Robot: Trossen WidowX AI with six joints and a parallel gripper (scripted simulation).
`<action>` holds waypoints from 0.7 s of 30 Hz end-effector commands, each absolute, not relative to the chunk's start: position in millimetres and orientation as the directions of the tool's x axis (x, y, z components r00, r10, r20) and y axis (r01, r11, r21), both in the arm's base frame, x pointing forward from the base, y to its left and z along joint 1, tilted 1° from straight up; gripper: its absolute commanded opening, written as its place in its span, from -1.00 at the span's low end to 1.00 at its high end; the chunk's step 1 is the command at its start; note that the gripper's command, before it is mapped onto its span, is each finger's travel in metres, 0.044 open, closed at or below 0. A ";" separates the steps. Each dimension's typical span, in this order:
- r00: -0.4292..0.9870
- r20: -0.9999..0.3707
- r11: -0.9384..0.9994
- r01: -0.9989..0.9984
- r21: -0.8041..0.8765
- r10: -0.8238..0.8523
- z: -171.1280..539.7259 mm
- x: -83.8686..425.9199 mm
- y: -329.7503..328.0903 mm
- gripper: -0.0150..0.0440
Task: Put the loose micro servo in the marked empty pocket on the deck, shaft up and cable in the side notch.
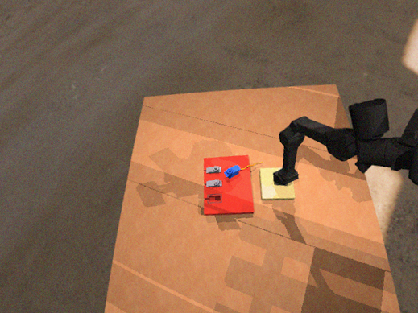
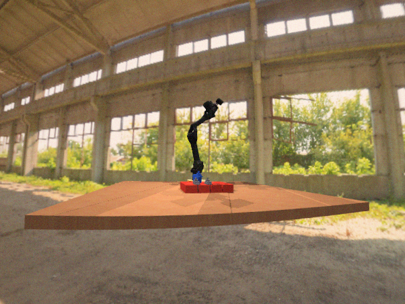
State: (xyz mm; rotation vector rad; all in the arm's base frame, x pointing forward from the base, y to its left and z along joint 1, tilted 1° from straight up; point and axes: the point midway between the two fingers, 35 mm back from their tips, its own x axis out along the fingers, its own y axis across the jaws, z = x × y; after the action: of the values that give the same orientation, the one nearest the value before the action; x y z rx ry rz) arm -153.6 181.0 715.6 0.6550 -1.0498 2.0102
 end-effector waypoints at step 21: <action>-0.512 0.616 -0.387 -0.858 -0.337 0.599 682.0 -125.0 242.6 1.00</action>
State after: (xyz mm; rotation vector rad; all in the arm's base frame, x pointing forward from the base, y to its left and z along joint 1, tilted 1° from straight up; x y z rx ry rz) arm -131.4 228.7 690.6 0.5242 -0.8667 1.9979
